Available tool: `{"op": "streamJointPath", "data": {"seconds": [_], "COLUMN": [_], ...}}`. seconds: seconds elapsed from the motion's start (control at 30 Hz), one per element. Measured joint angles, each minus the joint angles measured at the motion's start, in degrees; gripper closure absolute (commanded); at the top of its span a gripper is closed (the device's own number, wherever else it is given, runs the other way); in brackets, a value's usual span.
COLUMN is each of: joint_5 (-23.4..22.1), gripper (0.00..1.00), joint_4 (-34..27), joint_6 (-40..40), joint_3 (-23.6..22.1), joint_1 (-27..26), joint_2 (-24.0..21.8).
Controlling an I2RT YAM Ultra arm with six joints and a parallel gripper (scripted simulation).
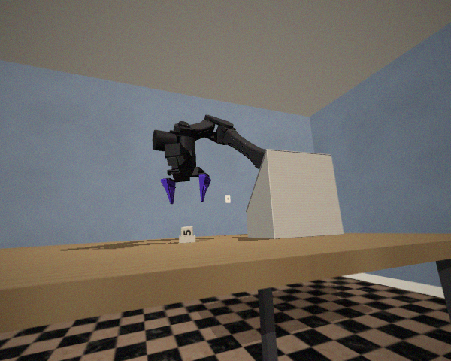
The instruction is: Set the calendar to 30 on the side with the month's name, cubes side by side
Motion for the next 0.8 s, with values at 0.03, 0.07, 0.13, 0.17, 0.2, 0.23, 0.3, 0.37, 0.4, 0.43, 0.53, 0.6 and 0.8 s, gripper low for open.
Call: {"op": "streamJointPath", "data": {"seconds": [0.03,0.07,0.13,0.17,0.2,0.23,0.3,0.37,0.4,0.43,0.53,0.6,0.8], "joint_5": [0.02,0.04,0.09,0.11,0.11,0.11,0.15,0.15,0.15,0.15,0.15,0.15,0.15], "gripper": [0.00,0.00,0.00,0.00,0.00,0.00,0.00,0.00,0.53,0.53,0.53,0.53,0.53], "joint_4": [0.44,0.83,1.33,1.62,1.92,2.23,2.71,3.08,3.26,3.37,3.58,3.58,3.58], "joint_6": [-2.12,-4.42,-8.44,-10.51,-12.57,-14.49,-17.79,-20.20,-21.05,-21.77,-23.10,-23.63,-24.28], "joint_3": [-0.17,-0.42,-0.76,-0.90,-1.03,-1.14,-1.27,-1.29,-1.29,-1.29,-1.29,-1.29,-1.29], "joint_1": [-0.20,-0.46,-0.85,-0.92,-0.98,-1.09,-1.25,-1.22,-1.25,-1.22,-1.22,-1.22,-1.22], "joint_2": [0.07,0.17,0.39,0.44,0.48,0.52,0.59,0.57,0.57,0.59,0.59,0.59,0.59]}}
